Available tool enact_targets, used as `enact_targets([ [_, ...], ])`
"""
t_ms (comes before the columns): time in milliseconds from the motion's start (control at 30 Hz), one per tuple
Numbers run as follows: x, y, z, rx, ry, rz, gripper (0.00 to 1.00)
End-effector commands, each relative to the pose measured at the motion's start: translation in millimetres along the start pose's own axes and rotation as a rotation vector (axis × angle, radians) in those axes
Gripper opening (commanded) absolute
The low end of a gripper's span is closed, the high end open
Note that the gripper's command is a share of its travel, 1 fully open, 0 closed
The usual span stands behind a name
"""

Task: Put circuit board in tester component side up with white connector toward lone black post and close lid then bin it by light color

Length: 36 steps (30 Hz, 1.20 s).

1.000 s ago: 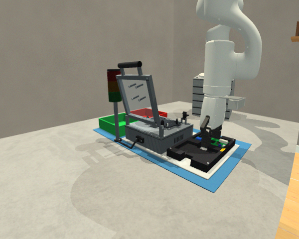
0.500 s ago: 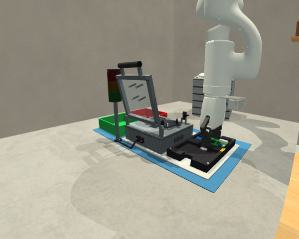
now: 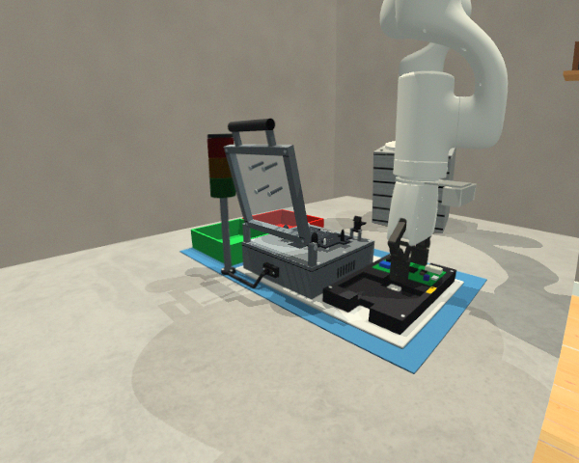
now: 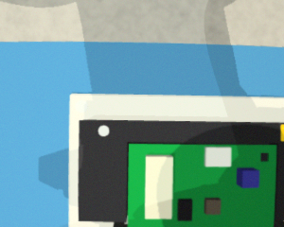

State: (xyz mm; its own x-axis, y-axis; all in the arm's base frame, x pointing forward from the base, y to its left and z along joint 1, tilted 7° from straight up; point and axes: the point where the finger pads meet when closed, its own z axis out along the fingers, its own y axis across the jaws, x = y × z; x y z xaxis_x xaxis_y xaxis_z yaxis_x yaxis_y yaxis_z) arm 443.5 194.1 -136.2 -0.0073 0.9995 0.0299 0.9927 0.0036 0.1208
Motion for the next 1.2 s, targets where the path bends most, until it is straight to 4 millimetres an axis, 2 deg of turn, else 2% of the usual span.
enact_targets([
  [0,0.3,0.7,-6.8,-0.001,0.001,0.0,0.79],
  [433,0.3,0.7,-20.2,-0.001,0.001,0.0,0.79],
  [867,0.3,0.7,-23.6,-0.001,0.001,0.0,0.79],
  [1000,0.3,0.7,-32.9,-0.001,0.001,0.0,0.79],
  [1167,0.3,0.6,-54.5,-0.001,0.001,0.0,0.79],
])
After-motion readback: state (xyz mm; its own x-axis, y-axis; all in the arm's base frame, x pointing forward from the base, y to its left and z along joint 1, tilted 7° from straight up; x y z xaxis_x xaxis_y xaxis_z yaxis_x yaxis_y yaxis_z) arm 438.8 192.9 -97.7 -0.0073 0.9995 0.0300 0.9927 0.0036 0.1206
